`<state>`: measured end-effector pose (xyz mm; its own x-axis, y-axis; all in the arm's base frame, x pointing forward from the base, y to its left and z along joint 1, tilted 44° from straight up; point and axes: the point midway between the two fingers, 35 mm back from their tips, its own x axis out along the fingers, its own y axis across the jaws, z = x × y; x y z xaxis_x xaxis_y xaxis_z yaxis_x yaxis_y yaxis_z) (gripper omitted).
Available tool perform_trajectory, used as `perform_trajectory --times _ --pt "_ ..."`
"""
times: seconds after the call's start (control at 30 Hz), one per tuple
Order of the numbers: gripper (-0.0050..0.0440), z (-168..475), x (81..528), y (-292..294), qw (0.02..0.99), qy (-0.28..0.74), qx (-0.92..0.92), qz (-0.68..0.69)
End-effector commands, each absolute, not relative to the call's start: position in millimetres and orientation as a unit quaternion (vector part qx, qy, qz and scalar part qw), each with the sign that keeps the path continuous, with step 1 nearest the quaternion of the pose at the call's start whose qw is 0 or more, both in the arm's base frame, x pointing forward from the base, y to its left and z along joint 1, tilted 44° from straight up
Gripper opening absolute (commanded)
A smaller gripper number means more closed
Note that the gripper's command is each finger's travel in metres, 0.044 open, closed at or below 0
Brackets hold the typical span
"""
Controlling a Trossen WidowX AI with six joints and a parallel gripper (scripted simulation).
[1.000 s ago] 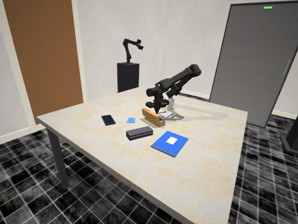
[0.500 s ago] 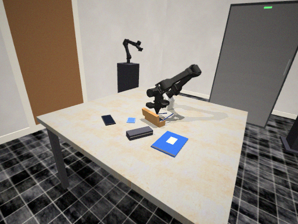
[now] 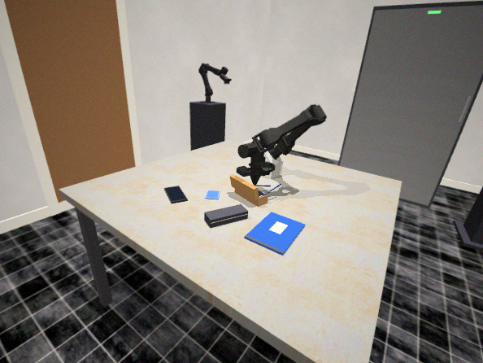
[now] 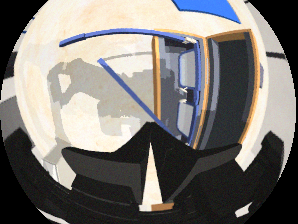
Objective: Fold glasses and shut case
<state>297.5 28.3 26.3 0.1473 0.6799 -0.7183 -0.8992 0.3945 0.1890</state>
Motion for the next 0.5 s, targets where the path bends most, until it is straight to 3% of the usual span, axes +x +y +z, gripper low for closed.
perform_trajectory --times 0.0,0.47 --pt "0.0 28.6 301.7 30.4 0.744 0.378 -0.143 0.533" --pt "0.0 30.4 311.3 30.2 0.744 0.378 -0.143 0.533"
